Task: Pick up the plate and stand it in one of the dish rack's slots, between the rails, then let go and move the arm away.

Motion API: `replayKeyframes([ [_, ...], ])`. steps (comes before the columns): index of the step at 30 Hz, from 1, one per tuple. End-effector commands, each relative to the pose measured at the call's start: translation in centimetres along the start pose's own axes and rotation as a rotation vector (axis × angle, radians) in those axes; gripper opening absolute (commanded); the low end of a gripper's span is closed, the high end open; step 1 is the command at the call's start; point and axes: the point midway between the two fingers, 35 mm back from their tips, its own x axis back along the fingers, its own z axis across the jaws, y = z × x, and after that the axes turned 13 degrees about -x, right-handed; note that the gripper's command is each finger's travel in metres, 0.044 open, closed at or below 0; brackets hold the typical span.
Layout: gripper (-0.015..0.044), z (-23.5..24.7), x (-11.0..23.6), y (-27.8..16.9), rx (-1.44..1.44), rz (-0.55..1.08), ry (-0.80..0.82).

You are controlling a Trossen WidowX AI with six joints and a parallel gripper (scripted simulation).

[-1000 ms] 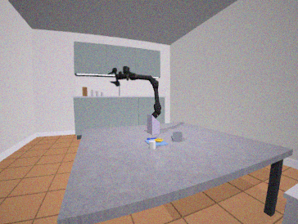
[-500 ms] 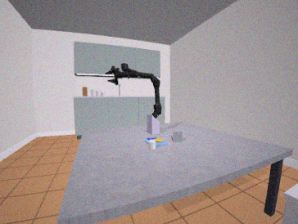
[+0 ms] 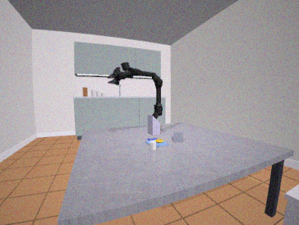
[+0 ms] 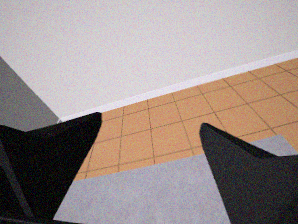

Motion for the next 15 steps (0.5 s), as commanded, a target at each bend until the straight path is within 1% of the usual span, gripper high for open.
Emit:
replayKeyframes([
  [1,0.04,1.7,0.0,-3.1,0.109,0.079,0.018],
  [15,0.04,6.6,1.5,-14.5,0.498,0.353,0.101],
])
